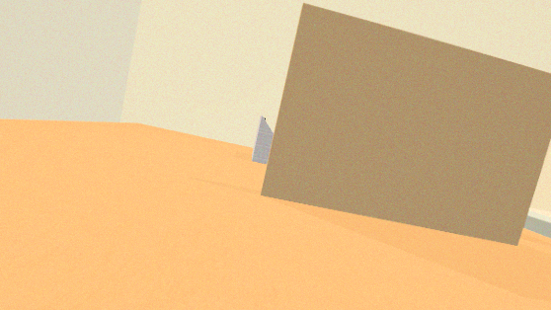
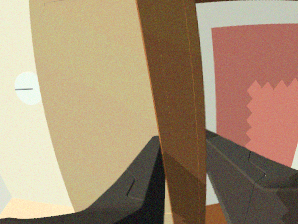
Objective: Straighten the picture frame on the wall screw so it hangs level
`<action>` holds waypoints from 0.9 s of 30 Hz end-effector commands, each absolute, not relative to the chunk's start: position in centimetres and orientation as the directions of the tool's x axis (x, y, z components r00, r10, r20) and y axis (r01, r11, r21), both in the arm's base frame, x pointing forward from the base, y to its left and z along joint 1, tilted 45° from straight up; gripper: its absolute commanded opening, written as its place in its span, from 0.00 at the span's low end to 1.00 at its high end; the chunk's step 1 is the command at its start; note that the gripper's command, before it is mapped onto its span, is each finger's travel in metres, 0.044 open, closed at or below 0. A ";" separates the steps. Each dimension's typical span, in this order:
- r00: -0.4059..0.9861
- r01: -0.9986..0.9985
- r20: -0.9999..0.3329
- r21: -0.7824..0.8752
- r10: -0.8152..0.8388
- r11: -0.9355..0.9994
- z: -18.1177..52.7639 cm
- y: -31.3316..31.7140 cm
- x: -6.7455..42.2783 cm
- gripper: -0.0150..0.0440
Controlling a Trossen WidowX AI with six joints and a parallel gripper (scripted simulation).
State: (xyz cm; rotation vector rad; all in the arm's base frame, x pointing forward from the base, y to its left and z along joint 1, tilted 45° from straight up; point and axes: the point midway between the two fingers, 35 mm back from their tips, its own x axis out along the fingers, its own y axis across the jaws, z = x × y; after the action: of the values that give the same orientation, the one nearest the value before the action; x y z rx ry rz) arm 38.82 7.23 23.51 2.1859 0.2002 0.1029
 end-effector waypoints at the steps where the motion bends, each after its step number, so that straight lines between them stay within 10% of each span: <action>1: 0.985 0.096 0.007 0.811 0.175 -0.577 23.7 7.1 38.9 0.25; 27: 0.985 0.097 0.007 0.811 0.175 -0.577 23.5 6.9 38.9 0.25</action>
State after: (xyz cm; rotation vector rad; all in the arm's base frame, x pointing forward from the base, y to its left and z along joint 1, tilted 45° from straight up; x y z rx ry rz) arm 38.86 7.15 23.42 2.1860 0.1996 0.1049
